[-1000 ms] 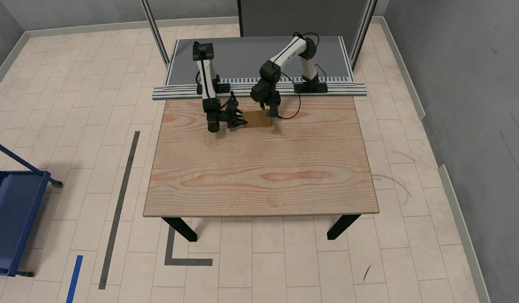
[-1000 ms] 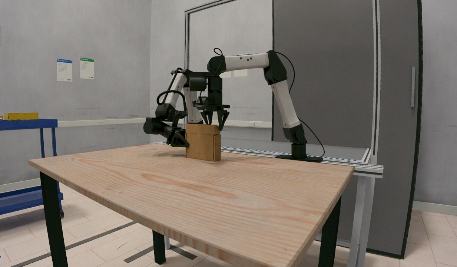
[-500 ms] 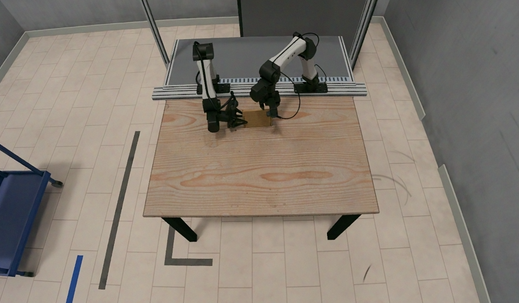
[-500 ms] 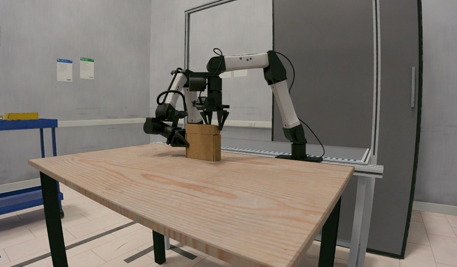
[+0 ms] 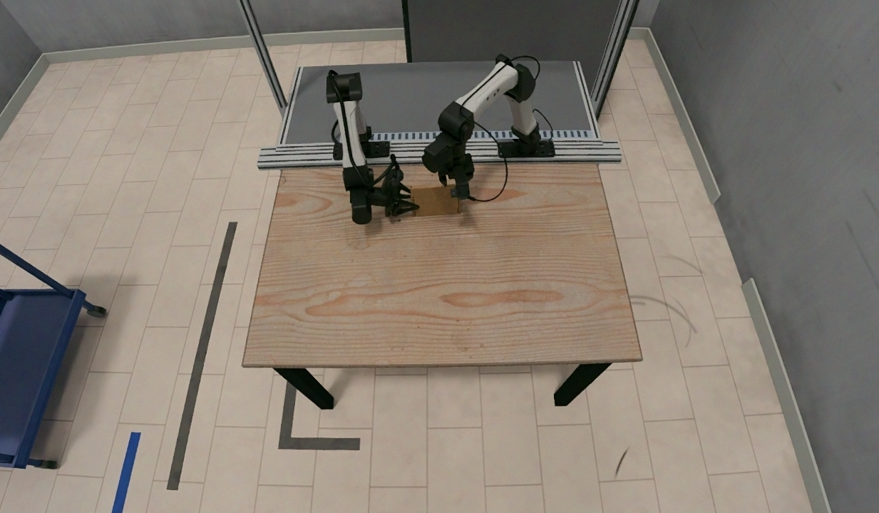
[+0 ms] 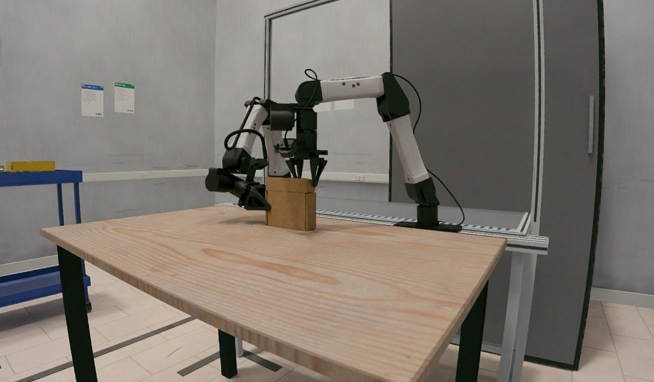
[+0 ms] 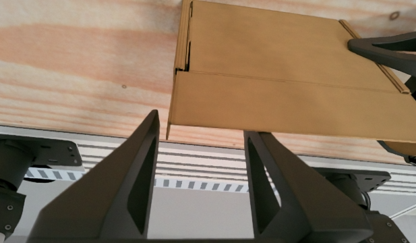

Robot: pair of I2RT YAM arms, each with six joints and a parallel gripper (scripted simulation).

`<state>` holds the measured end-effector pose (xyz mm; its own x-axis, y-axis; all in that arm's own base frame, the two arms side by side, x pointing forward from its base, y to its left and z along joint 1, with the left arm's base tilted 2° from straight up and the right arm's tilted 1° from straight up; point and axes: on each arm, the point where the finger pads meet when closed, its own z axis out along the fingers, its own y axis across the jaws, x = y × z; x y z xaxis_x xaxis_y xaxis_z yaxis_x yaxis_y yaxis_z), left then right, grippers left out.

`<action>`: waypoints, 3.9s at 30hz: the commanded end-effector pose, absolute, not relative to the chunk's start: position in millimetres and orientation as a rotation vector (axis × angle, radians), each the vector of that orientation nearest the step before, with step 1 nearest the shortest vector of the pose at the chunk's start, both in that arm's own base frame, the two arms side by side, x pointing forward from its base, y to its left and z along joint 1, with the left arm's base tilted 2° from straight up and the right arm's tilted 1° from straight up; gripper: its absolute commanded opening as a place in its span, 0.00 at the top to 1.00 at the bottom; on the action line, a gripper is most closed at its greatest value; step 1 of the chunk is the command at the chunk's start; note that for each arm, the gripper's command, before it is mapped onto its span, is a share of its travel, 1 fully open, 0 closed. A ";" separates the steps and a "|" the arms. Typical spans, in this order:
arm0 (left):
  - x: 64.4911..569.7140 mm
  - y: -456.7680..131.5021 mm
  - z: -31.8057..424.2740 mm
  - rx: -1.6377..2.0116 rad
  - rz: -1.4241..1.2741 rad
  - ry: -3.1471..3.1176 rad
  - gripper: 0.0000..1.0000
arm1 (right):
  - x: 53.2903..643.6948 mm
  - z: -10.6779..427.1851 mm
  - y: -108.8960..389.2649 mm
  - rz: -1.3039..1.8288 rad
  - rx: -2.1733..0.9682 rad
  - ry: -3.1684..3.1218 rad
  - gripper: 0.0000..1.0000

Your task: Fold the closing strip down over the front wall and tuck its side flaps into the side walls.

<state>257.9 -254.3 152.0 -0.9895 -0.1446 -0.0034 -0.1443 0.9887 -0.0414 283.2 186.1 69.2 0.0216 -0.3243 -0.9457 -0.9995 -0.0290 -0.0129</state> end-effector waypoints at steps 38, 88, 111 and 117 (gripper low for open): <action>259.9 -258.9 157.6 -0.237 -0.066 3.113 0.46 | 285.3 71.2 184.6 1.029 -1.473 1.422 0.55; 247.0 -259.0 159.5 -0.233 -0.079 3.105 0.46 | 285.3 71.2 184.6 1.029 -1.473 1.422 0.55; 247.4 -261.7 157.3 -0.233 -0.079 3.113 0.24 | 285.3 71.2 184.6 1.029 -1.473 1.422 0.55; 248.9 -261.9 161.0 -0.245 -0.053 3.119 0.16 | 285.3 71.2 184.6 1.029 -1.473 1.422 0.55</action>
